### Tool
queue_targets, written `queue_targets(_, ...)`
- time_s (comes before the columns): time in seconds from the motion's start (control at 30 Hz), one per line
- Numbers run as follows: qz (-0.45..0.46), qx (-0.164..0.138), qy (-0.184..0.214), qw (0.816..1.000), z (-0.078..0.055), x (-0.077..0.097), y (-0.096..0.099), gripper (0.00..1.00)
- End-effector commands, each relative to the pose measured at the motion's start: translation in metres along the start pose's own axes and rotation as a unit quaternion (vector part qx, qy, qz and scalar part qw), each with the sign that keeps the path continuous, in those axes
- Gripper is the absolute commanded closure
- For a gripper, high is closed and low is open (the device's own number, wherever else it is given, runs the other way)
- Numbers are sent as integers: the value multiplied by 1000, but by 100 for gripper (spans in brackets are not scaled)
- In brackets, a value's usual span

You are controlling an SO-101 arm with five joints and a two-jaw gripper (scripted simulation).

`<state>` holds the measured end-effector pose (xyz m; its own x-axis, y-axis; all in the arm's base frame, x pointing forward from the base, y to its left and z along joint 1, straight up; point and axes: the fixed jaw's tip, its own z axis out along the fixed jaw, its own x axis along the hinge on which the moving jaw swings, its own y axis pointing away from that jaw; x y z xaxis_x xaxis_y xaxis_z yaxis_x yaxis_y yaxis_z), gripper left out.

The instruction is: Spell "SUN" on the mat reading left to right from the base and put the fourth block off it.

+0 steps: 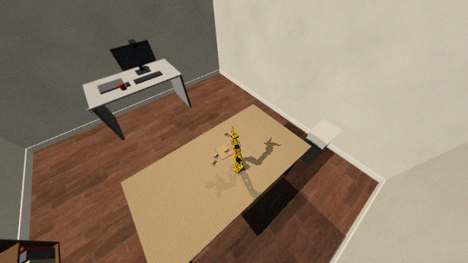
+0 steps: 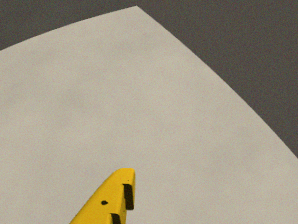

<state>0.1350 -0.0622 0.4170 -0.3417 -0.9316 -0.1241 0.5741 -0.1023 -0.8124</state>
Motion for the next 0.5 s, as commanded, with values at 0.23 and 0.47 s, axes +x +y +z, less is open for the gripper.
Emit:
queue_targets(0.23, 50, -42, -3, 998, 0, -2, 16, 0)
queue_targets(0.47, 61, -56, -2, 997, 0, -3, 21, 0)
